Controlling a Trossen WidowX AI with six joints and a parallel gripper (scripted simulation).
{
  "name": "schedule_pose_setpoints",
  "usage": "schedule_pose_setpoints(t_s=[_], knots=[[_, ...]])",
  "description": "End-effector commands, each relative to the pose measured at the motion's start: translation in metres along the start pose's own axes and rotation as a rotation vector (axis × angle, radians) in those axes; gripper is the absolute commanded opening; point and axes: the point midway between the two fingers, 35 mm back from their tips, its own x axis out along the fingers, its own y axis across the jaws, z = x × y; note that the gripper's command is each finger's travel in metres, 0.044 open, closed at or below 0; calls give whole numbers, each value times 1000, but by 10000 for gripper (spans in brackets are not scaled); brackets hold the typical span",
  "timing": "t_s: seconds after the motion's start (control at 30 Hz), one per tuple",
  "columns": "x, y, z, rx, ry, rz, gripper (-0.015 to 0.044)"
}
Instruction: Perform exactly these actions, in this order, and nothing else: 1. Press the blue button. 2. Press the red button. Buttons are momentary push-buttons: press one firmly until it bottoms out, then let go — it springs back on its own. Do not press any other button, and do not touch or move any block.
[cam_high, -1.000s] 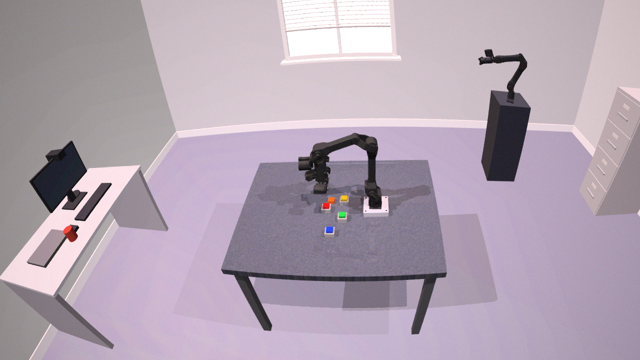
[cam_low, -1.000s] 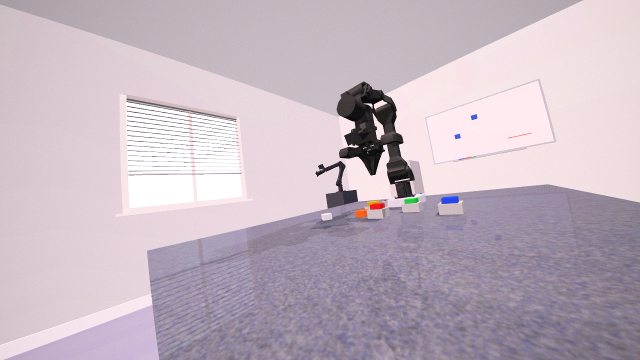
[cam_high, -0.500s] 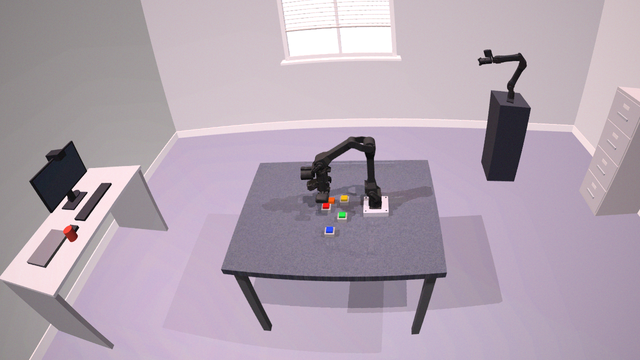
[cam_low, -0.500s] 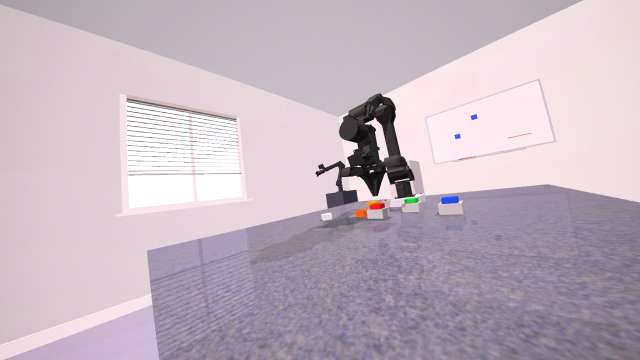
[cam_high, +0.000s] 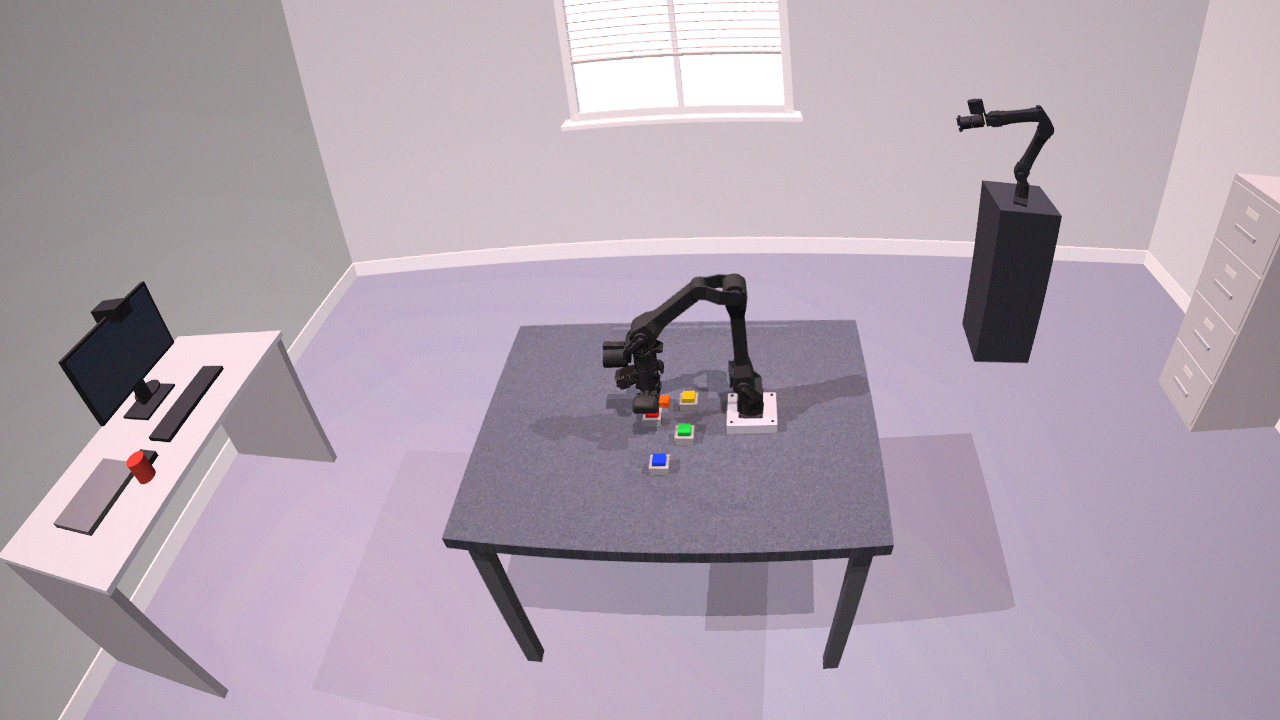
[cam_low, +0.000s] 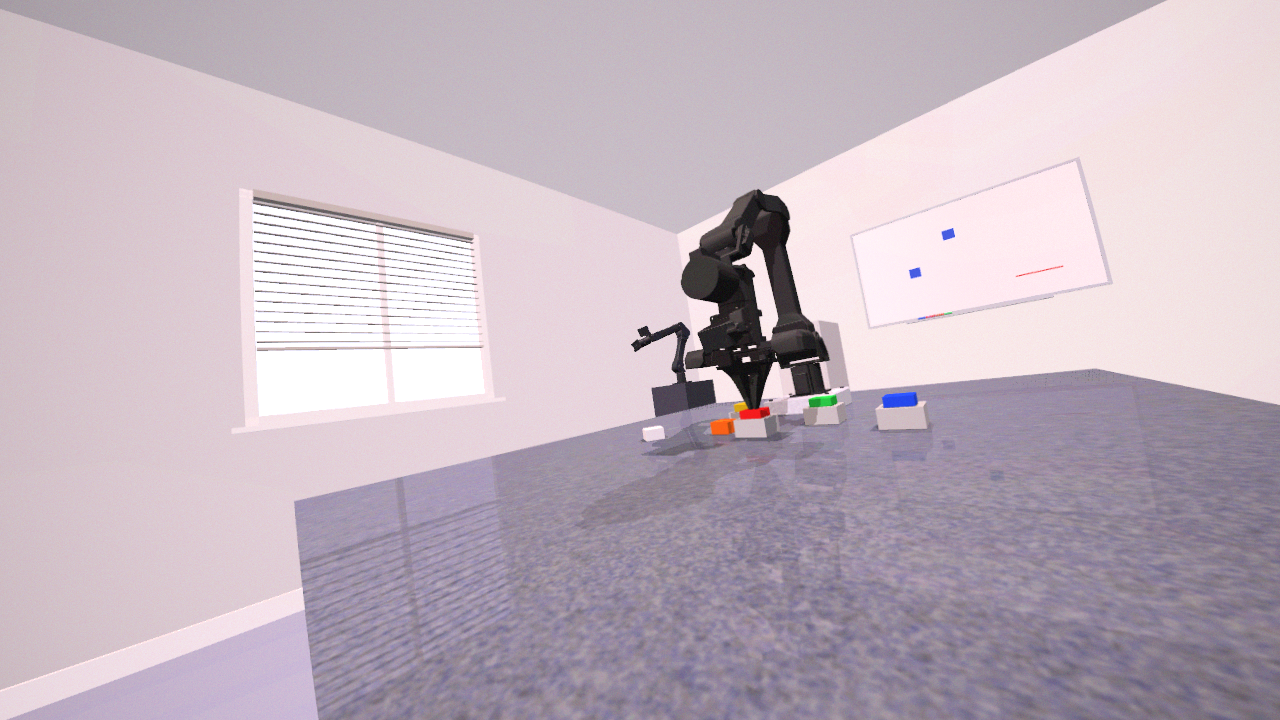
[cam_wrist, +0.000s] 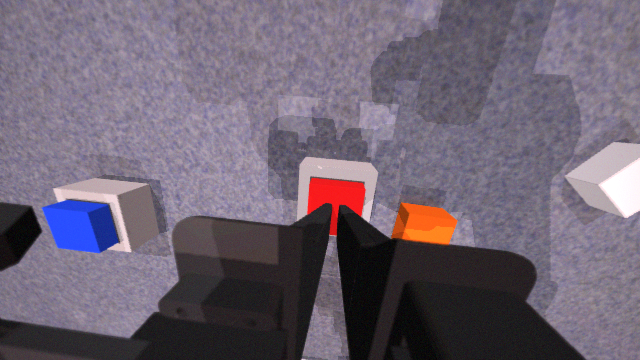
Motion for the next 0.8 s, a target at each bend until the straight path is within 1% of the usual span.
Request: schedule_pose_setpoints(t_s=[0.0, 0.6, 0.63, 0.73, 0.77], knots=[[6, 0, 0, -4, 3, 1, 20], [7, 0, -1, -4, 3, 1, 20], [4, 0, 0, 0, 2, 0, 20], [-24, 0, 0, -3, 2, 1, 20], [-27, 0, 0, -4, 3, 1, 20]])
